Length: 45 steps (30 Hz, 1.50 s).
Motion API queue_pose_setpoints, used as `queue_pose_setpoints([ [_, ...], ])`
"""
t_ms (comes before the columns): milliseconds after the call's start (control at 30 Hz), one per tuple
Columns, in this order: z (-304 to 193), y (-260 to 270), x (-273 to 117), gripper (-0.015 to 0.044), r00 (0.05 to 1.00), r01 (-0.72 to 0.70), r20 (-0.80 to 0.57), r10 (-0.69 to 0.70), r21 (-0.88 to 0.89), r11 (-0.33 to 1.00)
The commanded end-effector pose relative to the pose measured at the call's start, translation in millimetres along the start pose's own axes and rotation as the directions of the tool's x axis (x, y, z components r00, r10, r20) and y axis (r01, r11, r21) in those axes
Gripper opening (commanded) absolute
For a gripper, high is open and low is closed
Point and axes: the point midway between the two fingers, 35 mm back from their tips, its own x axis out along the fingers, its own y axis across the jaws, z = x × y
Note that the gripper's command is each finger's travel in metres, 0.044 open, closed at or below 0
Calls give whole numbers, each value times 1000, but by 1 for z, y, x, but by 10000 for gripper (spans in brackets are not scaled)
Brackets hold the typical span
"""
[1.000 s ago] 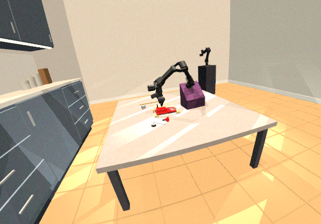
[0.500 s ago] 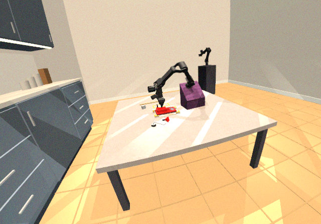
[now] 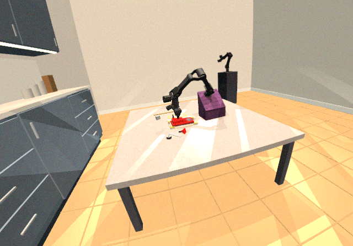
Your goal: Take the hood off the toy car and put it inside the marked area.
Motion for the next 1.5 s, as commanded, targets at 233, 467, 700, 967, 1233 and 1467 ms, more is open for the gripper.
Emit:
queue_pose_setpoints([
  [233,-3,0,8,440,1000,-2,-5,2,4,1000],
  [467,-3,0,12,440,1000,-3,-6,3,4,1000],
  [700,-4,1,17,440,1000,-3,-6,3,4,1000],
  [967,-4,1,19,440,1000,-3,-6,3,4,1000],
  [1233,-4,1,23,440,1000,-3,-6,3,4,1000],
  [1467,-4,1,27,440,1000,-3,-6,3,4,1000],
])
